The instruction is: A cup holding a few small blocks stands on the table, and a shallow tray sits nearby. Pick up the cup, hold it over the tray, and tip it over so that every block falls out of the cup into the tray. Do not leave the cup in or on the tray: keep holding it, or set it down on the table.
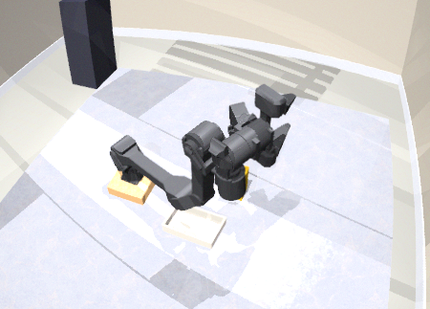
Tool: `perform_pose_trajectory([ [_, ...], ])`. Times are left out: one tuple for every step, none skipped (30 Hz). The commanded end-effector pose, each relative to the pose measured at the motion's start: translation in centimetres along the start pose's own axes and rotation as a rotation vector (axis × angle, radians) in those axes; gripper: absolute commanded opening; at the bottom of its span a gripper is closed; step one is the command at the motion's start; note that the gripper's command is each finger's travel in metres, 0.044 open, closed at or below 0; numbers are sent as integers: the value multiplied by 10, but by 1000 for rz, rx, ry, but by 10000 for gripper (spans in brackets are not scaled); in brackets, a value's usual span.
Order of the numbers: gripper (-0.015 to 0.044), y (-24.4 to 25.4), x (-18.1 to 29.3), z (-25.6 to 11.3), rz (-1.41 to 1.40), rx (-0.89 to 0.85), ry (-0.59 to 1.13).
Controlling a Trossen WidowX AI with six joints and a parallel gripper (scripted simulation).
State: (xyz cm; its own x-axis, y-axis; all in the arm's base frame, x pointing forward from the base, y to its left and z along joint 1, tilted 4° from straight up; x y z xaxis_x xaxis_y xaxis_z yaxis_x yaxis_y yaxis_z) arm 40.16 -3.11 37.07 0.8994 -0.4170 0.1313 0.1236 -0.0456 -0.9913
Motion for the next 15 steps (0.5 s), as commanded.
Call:
perform_pose_trajectory([
  [426, -1, 0, -1, -6, 0, 2],
  [440, -3, -1, -2, -23, 1, 9],
  [440, -7, -3, -5, -52, 2, 20],
  [440, -13, -5, -9, -92, 3, 35],
  [440, -19, -8, -13, -136, 4, 51],
  [440, -23, -10, -16, -170, 5, 64],
  [440, -27, -11, -21, -198, 4, 80],
  [440, -32, -13, -27, -237, 2, 102],
  [440, -38, -16, -34, -285, 0, 129],
  [440, -46, -19, -42, -343, -4, 161],
  [440, -53, -23, -51, -403, -10, 194],
  [440, -61, -28, -60, -464, -17, 227],
  [440, -68, -33, -68, -524, -25, 259],
  [440, -75, -38, -75, -585, -34, 291],
  [440, -82, -43, -83, -645, -44, 322],
])
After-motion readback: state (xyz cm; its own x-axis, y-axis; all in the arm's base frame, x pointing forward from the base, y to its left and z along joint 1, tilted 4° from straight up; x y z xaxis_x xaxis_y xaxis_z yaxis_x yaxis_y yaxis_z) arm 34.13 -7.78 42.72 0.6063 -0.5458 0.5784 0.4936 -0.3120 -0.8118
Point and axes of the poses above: the point midway between the two fingers, 35 mm back from their tips, its own z axis out along the fingers, its own y axis across the jaws, x = y × z, the point moved 5 cm from there along -z, back along the fingers, and after that the axes turned 9 degrees about -z, right-handed, at the moved point
